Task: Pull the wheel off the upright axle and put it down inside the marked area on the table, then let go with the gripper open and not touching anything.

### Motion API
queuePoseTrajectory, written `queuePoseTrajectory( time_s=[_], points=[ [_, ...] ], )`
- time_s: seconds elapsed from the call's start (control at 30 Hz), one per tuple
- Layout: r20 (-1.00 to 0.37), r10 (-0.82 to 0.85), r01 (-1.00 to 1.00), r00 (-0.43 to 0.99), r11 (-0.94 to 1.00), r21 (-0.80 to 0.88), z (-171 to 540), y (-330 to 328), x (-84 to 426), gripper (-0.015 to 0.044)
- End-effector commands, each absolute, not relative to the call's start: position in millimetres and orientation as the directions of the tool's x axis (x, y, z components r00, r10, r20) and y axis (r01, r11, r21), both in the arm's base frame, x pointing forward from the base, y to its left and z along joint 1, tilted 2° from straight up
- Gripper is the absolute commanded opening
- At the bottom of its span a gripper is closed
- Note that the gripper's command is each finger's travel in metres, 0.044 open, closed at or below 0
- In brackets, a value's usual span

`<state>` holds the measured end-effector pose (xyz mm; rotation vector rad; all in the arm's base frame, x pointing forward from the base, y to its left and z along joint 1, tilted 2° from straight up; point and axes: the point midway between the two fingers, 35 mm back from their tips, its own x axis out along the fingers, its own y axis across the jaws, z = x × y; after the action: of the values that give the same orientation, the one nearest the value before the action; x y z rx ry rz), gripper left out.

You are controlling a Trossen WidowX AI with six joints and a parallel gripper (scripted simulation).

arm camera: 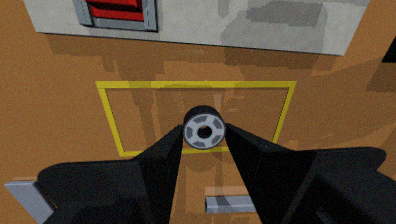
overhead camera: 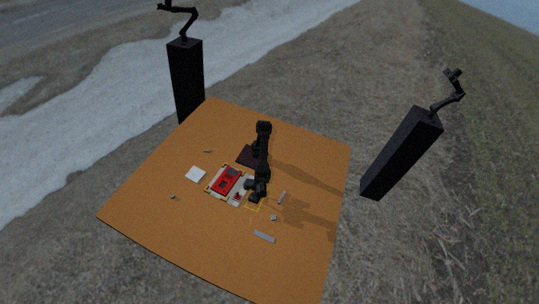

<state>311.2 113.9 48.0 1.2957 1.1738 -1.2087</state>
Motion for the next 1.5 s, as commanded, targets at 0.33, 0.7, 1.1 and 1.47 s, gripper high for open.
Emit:
queuePoseTrajectory(
  time_s=[0.33,0.7,1.1,1.47],
  points=[
    [-0.999,0.029,0.997,0.037,-0.061,0.036,44,114,310,0.0236],
    [-0.999,0.027,0.997,0.044,-0.066,0.042,104,112,308,0.0300],
    [-0.999,0.026,0.997,0.039,-0.065,0.037,137,88,243,0.0440],
    [-0.999,0.025,0.997,0.038,-0.066,0.036,145,81,223,0.0440]
  ],
)
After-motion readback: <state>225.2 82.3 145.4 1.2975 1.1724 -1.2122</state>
